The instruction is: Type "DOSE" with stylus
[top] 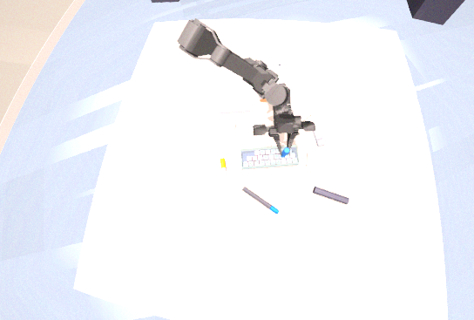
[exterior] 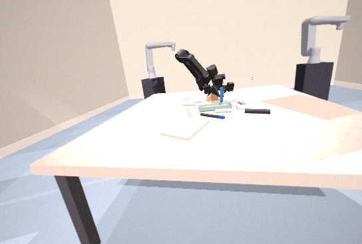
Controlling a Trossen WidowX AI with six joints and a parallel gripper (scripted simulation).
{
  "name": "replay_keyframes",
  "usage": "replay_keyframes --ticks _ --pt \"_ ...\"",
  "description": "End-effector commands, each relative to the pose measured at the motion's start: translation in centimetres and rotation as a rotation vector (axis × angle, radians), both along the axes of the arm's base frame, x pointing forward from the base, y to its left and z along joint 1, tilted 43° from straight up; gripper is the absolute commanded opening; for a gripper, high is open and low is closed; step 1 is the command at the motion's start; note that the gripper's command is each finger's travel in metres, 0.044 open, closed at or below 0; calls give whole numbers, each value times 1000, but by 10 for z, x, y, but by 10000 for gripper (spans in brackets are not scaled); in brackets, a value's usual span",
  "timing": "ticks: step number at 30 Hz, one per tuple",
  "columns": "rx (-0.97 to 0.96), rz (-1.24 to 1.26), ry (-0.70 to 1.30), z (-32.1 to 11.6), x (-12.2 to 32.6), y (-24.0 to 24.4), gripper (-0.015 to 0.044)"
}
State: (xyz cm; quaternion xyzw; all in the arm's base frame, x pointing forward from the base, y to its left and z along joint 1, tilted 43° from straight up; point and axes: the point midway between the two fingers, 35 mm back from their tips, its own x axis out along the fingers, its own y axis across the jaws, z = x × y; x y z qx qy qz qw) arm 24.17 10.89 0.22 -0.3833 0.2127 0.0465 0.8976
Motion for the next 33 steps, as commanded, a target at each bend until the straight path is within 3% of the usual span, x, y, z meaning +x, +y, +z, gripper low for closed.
replay_keyframes --ticks 1,33 --pt "-7 3 5 -2 -1 -2 81" --pt "-5 3 5 27 -7 24 81"
